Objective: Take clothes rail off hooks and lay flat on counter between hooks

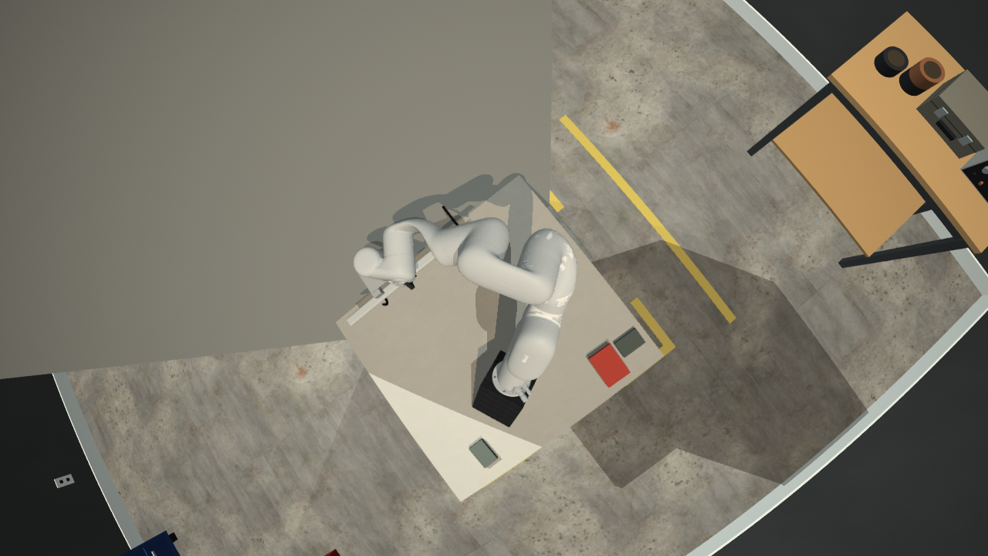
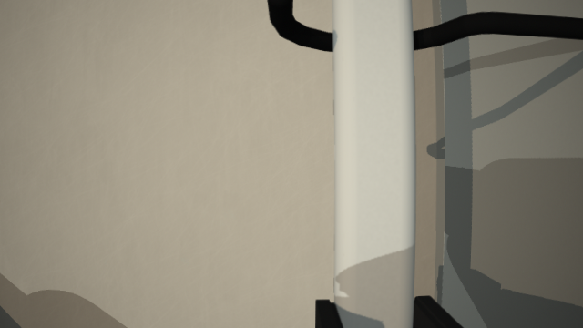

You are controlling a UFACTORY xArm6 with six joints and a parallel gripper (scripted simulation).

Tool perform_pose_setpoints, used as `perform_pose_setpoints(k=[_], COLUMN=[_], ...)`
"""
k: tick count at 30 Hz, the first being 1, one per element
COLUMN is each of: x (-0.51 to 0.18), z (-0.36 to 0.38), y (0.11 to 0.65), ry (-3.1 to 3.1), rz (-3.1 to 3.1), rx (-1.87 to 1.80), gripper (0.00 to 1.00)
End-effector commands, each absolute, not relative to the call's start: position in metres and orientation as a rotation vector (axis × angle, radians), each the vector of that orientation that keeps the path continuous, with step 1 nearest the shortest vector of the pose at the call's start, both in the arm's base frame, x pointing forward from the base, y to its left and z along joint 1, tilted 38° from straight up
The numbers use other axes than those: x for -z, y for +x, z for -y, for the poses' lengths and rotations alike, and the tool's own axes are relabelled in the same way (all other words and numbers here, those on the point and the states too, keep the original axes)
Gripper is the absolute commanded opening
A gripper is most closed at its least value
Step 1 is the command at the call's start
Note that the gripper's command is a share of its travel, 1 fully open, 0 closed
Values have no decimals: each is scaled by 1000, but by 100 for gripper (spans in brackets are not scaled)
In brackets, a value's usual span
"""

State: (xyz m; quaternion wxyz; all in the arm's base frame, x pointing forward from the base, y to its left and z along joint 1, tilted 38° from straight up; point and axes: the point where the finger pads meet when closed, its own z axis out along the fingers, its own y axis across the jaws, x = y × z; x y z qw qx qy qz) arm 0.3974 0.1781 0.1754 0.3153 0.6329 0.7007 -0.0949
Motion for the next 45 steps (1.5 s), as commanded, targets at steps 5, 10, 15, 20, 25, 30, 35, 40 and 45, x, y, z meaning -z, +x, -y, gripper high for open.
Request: perform_pose_setpoints(k=[5,10,15,20,25,30,35,40,45], x=[-181,-184,-185,-188,-191,-192,-195,-197,-199], z=[-182,-184,-185,-187,-189,-190,-192,-193,-195], y=[396,395,394,393,392,392,390,389,389], ry=[1667,1667,1667,1667,1667,1667,1667,1667,1667], rz=[-1846,-1846,-1846,-1846,-1846,-1846,-1846,-1846,-1846], rx=[244,244,244,244,244,244,244,244,244], gripper=[0,0,0,0,0,0,0,0,0])
